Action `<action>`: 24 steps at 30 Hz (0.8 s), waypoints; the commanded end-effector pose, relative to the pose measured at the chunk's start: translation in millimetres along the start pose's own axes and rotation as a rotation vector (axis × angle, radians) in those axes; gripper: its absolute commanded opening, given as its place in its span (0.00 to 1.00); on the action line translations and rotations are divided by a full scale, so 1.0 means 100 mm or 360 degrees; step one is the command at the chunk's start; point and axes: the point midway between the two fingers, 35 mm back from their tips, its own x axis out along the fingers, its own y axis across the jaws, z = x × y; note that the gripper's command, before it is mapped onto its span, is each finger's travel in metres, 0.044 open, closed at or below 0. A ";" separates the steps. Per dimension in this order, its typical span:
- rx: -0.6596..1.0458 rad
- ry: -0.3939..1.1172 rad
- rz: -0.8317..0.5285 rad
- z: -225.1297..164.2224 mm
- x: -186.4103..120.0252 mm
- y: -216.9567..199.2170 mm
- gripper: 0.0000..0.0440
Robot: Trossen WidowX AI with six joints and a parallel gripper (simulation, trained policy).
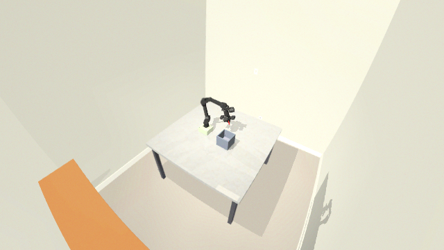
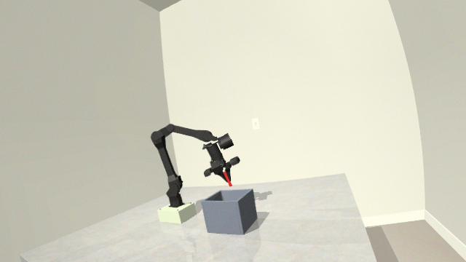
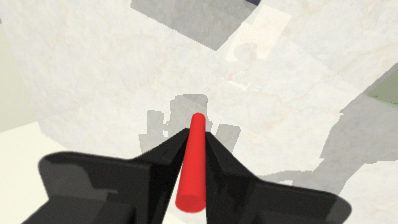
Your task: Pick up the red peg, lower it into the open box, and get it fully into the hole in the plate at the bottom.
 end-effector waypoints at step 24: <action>0.0090 -0.0274 0.0070 0.92 -0.51 0.27 0.00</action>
